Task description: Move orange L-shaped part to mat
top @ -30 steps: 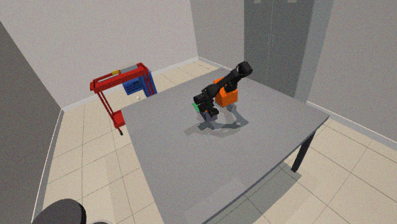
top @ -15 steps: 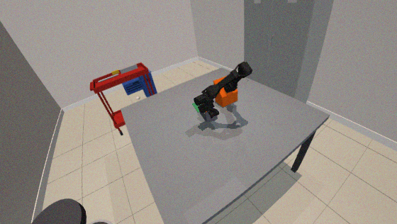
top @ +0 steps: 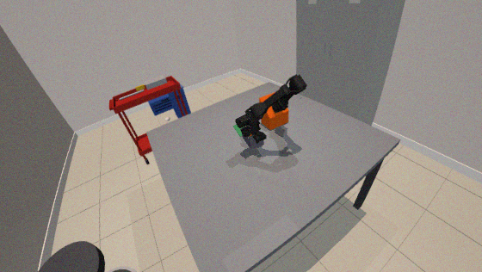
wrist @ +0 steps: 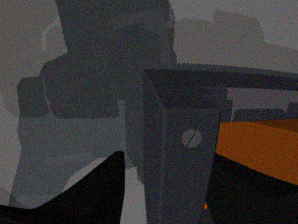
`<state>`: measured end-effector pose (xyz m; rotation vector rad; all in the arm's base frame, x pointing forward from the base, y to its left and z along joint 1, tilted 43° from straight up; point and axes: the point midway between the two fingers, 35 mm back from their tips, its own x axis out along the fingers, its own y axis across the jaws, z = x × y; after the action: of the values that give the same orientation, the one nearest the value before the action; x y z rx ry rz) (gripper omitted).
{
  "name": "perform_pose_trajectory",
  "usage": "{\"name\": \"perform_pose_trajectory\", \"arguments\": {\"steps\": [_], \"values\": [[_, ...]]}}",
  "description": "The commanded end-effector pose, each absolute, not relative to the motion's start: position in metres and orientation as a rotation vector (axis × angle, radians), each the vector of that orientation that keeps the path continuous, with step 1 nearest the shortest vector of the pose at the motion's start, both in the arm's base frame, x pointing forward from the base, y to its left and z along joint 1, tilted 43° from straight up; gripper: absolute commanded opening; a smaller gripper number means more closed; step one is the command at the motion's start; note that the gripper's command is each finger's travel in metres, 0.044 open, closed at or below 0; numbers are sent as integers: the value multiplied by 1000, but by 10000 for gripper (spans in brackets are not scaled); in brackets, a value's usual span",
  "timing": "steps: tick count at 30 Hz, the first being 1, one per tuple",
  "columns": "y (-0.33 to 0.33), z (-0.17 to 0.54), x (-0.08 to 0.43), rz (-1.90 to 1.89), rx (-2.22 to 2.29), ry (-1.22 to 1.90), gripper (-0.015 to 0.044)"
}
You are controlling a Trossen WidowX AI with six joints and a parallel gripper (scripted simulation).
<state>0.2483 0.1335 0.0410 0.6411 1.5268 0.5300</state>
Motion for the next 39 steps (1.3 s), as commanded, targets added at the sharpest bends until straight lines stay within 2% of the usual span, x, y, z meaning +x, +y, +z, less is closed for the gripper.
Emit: {"name": "perform_pose_trajectory", "arguments": {"steps": [1, 7, 15, 39], "values": [[134, 51, 249, 530, 642, 1526, 180], [128, 58, 250, 527, 641, 1528, 180], [61, 115, 249, 525, 639, 1530, 180], [62, 114, 250, 524, 650, 1528, 180]]}}
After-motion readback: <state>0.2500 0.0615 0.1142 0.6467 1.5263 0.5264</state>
